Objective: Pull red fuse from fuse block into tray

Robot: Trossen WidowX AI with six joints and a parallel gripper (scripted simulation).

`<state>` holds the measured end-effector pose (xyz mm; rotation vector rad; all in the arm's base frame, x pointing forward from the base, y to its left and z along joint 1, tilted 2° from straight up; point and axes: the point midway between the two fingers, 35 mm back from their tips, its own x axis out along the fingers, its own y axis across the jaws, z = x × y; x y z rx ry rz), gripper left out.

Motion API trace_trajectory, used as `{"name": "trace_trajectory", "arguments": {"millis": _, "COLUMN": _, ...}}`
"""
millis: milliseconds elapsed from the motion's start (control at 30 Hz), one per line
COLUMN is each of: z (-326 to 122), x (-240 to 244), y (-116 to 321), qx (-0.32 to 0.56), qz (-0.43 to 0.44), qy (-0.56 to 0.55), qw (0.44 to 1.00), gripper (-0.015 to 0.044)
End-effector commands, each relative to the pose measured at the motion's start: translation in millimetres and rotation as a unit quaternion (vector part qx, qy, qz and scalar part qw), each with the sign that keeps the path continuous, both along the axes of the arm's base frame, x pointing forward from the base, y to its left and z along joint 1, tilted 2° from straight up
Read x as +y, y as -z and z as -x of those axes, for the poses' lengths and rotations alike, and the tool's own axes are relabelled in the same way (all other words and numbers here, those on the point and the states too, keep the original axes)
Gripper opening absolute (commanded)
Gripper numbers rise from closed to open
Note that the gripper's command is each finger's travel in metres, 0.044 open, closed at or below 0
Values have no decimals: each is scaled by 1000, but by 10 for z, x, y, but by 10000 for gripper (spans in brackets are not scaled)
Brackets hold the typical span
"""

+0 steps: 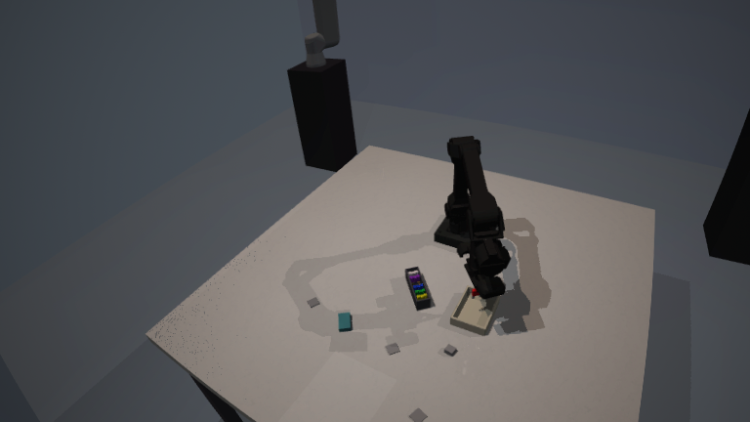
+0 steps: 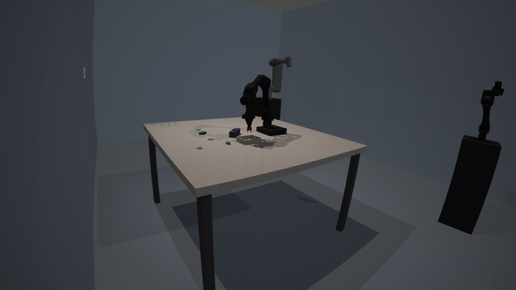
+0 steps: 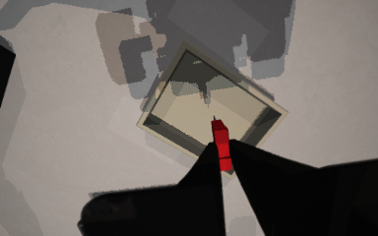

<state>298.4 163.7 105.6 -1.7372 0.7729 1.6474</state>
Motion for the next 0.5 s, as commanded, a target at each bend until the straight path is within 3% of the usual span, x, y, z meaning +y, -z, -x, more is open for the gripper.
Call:
{"name": "trace_trajectory", "arguments": {"millis": 0, "z": -15, "x": 4, "y": 45, "qx": 1, "qz": 2, "qy": 5, "qw": 1000, "gripper": 0}}
{"name": "trace_trajectory", "arguments": {"millis": 467, "z": -30, "x": 4, "y": 270, "qx": 1, "qz": 2, "qy": 5, "qw": 1000, "gripper": 0}}
